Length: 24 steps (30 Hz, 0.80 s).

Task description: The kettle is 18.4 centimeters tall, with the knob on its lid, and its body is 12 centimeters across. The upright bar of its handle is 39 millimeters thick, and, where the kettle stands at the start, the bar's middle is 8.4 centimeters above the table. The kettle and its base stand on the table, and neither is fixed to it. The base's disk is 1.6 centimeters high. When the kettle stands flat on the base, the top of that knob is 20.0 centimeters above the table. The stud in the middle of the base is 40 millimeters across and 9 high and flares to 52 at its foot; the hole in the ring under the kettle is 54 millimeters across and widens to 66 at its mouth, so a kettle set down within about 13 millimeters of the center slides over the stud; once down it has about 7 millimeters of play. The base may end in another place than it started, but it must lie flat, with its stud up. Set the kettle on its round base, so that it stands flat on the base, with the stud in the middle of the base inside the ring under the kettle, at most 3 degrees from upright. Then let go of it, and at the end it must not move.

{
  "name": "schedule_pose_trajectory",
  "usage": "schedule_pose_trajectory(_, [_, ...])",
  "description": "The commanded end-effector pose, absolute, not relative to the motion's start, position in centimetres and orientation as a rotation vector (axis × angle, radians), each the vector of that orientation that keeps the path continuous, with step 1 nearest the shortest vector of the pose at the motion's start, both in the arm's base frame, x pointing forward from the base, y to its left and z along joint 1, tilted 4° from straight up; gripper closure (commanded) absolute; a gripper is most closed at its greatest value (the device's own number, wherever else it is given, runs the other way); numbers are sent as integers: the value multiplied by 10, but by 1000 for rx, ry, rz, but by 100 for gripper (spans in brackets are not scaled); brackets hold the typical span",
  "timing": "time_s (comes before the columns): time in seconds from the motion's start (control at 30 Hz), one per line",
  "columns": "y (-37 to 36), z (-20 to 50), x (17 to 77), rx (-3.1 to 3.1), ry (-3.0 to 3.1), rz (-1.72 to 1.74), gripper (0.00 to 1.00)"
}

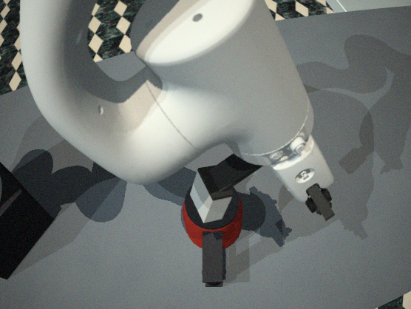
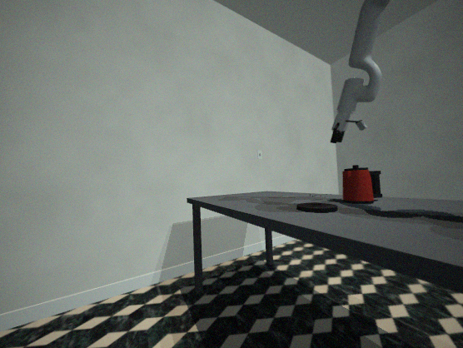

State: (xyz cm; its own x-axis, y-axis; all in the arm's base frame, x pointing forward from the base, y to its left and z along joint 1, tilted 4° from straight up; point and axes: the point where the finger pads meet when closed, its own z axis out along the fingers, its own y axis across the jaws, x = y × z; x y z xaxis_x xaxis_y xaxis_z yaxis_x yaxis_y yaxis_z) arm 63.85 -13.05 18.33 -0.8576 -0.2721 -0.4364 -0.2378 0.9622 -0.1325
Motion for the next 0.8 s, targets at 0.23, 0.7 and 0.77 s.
schedule_pose_trajectory(0.23, [-129,166,605,-893,2644,-99,19])
schedule_pose_trajectory(0.7, [-133,150,568,-1365,2560,-72,19])
schedule_pose_trajectory(0.77, [-134,147,562,-1430,2543,-67,19])
